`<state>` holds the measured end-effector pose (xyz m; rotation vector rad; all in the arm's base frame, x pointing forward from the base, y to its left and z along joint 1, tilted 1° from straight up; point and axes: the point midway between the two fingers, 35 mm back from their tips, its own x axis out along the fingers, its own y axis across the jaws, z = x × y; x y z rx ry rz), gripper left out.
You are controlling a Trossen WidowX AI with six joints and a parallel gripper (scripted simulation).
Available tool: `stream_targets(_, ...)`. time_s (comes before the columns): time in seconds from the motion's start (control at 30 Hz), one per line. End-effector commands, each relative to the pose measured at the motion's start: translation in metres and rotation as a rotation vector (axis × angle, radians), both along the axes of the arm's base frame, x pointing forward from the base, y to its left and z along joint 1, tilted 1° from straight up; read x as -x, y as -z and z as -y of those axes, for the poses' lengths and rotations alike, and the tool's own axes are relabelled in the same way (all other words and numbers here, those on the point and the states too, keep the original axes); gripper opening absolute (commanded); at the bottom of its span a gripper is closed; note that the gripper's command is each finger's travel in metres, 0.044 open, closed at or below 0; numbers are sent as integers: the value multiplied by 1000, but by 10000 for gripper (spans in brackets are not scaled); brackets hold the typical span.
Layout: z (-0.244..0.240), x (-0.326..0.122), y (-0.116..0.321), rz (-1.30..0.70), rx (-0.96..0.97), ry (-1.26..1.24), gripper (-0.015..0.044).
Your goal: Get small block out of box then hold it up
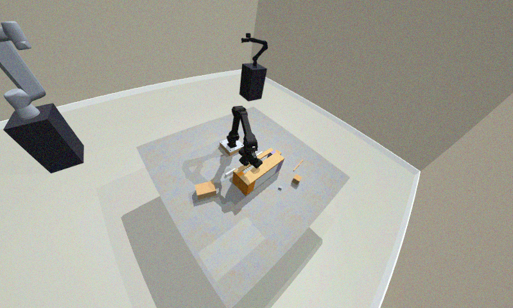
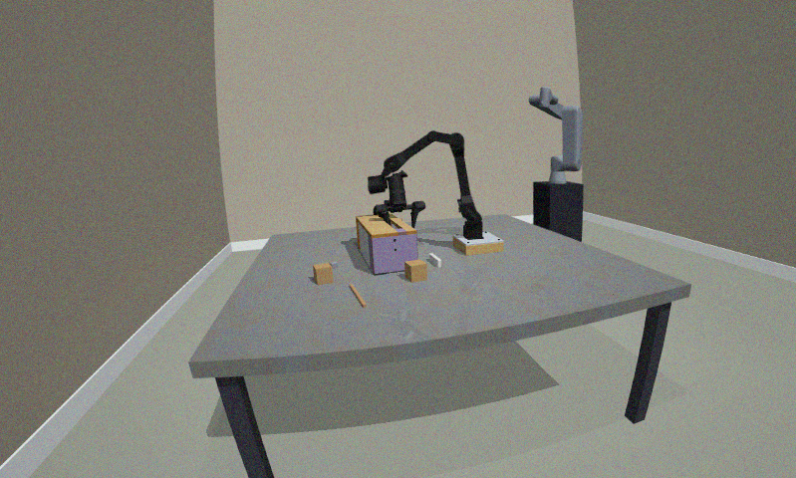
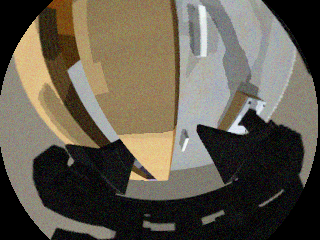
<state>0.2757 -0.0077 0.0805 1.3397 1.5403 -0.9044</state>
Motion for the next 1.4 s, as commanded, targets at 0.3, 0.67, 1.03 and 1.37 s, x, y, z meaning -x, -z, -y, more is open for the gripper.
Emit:
stream_targets(0.3,-23,4,0,-1,-2,0,400)
stream_targets(0.67,-32,5,0,-1,-3,0,400)
stream_targets(1.03,-27,5,0,-1,-3,0,400)
stream_targets(1.37,-37,6,-1,-1,-3,0,400)
